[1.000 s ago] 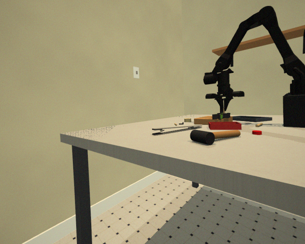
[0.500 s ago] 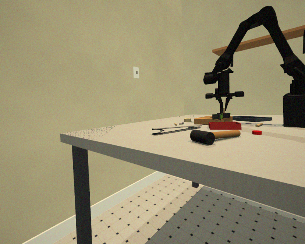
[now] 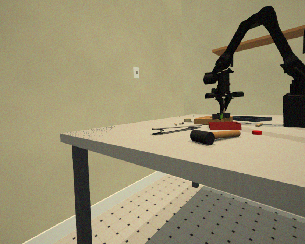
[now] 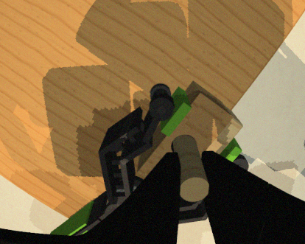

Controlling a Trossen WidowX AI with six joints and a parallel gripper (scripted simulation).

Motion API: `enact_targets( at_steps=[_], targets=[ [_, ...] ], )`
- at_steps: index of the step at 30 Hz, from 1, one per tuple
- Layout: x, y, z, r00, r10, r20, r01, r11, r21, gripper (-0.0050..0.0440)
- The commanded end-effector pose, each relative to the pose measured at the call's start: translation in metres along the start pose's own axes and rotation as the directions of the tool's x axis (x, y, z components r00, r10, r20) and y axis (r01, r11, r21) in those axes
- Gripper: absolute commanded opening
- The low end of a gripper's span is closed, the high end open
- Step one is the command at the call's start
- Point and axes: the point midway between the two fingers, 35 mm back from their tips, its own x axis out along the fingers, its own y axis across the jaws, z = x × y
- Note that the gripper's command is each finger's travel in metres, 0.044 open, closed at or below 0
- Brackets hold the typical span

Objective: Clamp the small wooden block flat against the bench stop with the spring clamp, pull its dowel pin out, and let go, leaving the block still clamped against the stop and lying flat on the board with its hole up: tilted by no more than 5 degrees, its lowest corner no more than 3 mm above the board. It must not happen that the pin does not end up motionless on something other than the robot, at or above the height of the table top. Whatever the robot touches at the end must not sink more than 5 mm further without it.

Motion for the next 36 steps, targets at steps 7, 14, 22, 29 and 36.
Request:
enact_targets(
  at_steps=[7, 14, 22, 29, 36],
  targets=[
    [-0.0026, 0.0001, 0.0, 1.0, 0.001, 0.0, -0.001, 0.998, -0.055, 0.0],
    [-0.0028, 0.0001, 0.0, 1.0, 0.001, 0.0, -0.001, 1.0, -0.019, 0.0],
    [-0.003, 0.0001, 0.0, 1.0, 0.001, 0.0, -0.001, 0.994, 0.109, 0.0],
    [-0.0032, 0.0001, 0.0, 1.0, 0.001, 0.0, -0.001, 0.972, 0.233, 0.0],
    [-0.0034, 0.0001, 0.0, 1.0, 0.001, 0.0, -0.001, 0.904, 0.427, 0.0]
  ],
)
